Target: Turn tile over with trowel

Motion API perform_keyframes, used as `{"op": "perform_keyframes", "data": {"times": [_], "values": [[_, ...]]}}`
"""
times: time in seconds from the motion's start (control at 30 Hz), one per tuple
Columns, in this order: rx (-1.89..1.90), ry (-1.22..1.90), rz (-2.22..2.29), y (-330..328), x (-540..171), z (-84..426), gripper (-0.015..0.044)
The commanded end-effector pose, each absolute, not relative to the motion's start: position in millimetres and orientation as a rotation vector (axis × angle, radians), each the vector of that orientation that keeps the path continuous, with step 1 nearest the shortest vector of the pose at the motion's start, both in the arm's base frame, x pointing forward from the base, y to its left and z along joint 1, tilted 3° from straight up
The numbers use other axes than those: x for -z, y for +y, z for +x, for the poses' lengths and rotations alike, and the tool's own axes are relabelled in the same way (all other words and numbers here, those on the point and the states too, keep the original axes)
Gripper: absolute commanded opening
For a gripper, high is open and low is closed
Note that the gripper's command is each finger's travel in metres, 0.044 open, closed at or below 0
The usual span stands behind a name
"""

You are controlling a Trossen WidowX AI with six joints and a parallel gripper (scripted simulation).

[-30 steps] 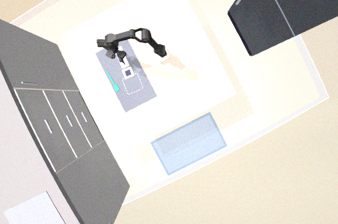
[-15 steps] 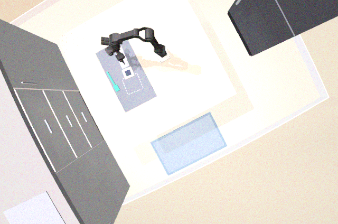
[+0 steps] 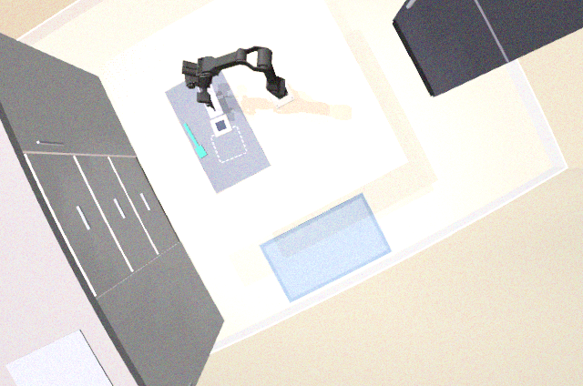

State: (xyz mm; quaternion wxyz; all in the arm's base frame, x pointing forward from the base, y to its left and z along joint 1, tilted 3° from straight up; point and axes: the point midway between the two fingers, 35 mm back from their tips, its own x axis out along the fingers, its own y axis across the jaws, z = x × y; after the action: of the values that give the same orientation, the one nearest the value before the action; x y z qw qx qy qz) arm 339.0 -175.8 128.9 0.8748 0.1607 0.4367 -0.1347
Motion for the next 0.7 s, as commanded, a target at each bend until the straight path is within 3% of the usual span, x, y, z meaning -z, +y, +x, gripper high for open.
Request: {"op": "perform_keyframes", "data": {"times": [0.0, 0.67], "values": [[0.325, 0.872, 0.436, -174, -126, 335, 0.0300], [0.491, 0.595, 1.070, -160, -115, 319, 0.0300]]}}
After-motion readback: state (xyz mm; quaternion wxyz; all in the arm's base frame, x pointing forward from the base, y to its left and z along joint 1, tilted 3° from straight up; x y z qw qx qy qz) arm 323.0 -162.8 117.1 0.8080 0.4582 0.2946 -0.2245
